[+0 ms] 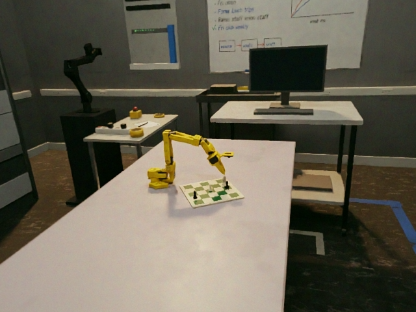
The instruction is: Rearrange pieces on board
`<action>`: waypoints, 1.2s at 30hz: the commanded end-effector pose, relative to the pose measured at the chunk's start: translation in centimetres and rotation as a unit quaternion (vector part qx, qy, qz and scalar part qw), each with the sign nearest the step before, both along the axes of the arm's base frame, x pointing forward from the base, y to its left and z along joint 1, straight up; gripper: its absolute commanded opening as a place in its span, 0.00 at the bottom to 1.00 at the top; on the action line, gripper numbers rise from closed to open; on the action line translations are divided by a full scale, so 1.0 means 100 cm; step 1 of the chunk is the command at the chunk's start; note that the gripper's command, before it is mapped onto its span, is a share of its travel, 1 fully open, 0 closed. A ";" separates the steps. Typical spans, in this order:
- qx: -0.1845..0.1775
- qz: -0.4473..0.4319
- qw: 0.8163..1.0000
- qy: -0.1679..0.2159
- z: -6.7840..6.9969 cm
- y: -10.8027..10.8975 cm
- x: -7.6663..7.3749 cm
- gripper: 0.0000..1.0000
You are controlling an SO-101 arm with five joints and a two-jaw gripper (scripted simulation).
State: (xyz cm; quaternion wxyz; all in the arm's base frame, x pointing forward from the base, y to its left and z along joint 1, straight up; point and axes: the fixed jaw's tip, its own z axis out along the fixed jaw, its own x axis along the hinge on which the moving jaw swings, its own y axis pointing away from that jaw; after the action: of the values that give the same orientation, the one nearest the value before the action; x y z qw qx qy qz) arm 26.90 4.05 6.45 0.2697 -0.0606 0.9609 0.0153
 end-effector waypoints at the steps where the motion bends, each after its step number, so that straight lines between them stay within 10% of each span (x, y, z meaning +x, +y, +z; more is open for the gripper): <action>1: 0.003 0.001 1.000 -0.002 0.003 0.003 -0.002 0.13; 36: 0.003 0.001 1.000 -0.002 -0.023 0.003 -0.001 0.13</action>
State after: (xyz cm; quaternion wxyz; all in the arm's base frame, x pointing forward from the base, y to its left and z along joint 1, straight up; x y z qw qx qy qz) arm 26.98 4.06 4.92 0.2789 -0.0605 0.9583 0.0158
